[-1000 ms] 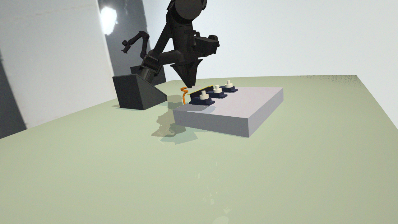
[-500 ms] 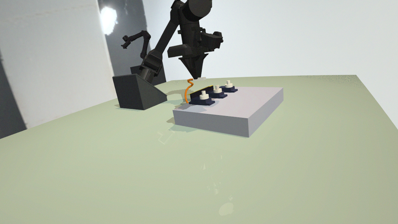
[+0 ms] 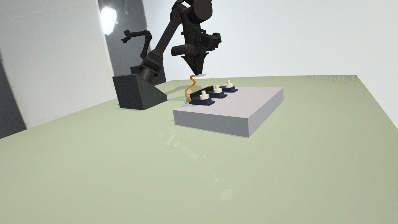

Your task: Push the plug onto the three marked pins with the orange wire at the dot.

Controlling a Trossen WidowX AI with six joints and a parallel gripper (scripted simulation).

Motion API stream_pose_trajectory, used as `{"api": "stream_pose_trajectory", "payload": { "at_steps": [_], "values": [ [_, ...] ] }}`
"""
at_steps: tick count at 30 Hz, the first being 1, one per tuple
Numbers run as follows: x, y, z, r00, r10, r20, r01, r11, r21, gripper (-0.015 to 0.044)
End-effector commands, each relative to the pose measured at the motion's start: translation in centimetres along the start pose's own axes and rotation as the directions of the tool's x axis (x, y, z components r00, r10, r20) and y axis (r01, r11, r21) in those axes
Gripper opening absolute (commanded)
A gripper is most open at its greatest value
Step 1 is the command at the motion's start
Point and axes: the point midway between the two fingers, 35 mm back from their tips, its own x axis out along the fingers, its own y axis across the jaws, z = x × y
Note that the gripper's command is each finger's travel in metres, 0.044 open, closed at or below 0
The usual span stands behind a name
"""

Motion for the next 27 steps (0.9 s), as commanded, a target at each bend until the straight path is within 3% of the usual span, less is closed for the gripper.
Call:
{"api": "stream_pose_trajectory", "payload": {
  "at_steps": [1, 27],
  "values": [
    [0.3, 1.4, -1.0, 1.0, 0.007, -0.005, -0.007, 1.0, 0.025, 0.0],
    [2.6, 7.7, -7.6, 1.0, 0.014, -0.008, -0.013, 0.99, 0.139, 0.0]
  ]
}}
